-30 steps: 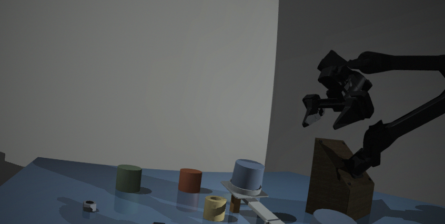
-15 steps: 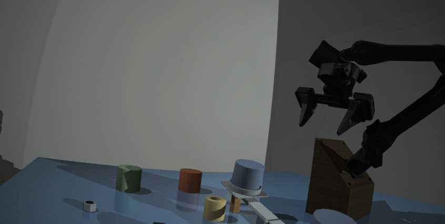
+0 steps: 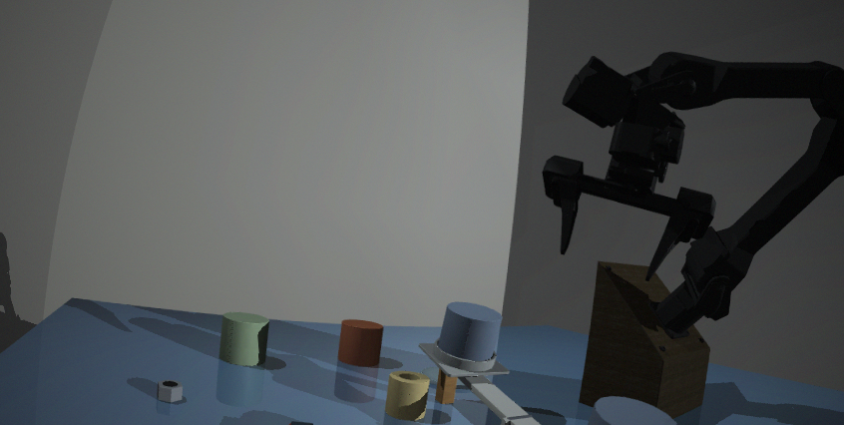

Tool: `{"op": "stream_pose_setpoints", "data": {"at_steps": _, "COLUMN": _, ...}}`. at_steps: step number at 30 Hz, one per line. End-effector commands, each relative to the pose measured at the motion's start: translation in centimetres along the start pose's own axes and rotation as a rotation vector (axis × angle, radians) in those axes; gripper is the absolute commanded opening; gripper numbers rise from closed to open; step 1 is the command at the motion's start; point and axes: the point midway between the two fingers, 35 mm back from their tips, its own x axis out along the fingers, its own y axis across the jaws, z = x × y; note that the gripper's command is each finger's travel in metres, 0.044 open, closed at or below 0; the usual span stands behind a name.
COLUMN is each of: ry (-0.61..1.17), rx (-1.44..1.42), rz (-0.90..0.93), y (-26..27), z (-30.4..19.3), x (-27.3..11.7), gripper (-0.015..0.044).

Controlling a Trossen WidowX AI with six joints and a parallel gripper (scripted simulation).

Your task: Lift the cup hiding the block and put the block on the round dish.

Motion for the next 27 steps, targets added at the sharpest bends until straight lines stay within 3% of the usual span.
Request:
{"op": "stream_pose_setpoints", "data": {"at_steps": 1, "ry": 0.042, "rx": -0.084, "rz": 0.039, "y": 0.2, "z": 0.7, "x": 1.2, "gripper": 0.044}}
{"op": "stream_pose_setpoints", "data": {"at_steps": 27, "ry": 0.244, "rx": -0.872, "rz": 0.356, "y": 5.5, "z": 6.4, "x": 10.4, "gripper": 0.044}}
